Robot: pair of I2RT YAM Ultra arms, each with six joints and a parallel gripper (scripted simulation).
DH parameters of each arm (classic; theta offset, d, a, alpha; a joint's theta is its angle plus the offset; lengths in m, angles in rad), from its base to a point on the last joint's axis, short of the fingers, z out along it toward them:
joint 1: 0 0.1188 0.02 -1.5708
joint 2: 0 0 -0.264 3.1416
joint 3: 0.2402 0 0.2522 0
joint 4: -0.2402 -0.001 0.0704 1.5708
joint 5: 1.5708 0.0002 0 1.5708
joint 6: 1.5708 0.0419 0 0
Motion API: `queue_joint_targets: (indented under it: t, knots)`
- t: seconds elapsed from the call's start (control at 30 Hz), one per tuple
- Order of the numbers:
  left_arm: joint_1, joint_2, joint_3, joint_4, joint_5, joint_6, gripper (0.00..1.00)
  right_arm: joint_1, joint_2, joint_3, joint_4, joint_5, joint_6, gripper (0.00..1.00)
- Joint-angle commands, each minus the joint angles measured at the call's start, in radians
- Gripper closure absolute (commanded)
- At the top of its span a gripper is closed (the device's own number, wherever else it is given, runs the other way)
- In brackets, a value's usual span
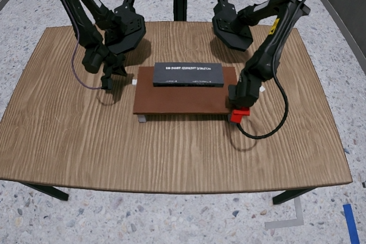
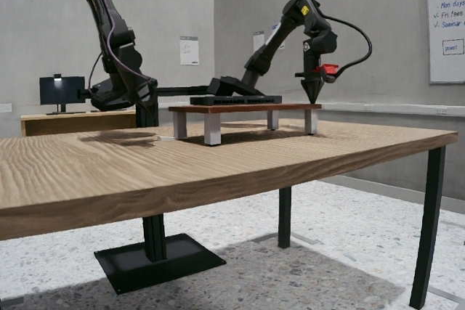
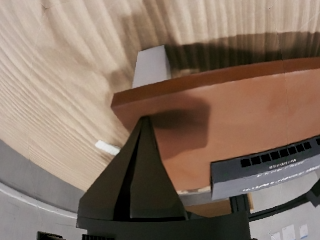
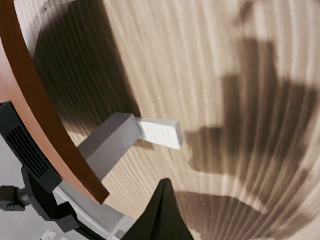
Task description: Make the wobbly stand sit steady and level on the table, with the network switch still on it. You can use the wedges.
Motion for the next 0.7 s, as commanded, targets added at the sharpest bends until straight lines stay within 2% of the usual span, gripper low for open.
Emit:
queue_joint_targets:
  t: [0.0, 0.03, 0.07, 0.27, 0.67]
  knots:
    - [-0.015, 0.009, 0.019, 0.013, 0.006, 0.005, 1.00, 0.009, -0.004, 0.033, 0.016, -0.014, -0.012, 1.00]
    - [-0.015, 0.009, 0.019, 0.013, 0.006, 0.005, 1.00, 0.006, 0.002, 0.042, 0.015, -0.014, -0.012, 1.00]
    - [-0.023, -0.041, 0.037, -0.016, 0.006, -0.008, 1.00, 0.008, 0.001, 0.042, 0.011, -0.014, -0.012, 1.00]
    - [-0.043, -0.060, 0.061, -0.085, -0.006, -0.032, 1.00, 0.008, 0.001, 0.042, 0.011, -0.014, -0.012, 1.00]
    - [-0.055, -0.048, 0.088, -0.116, -0.007, -0.042, 1.00, 0.008, 0.001, 0.042, 0.011, -0.014, -0.012, 1.00]
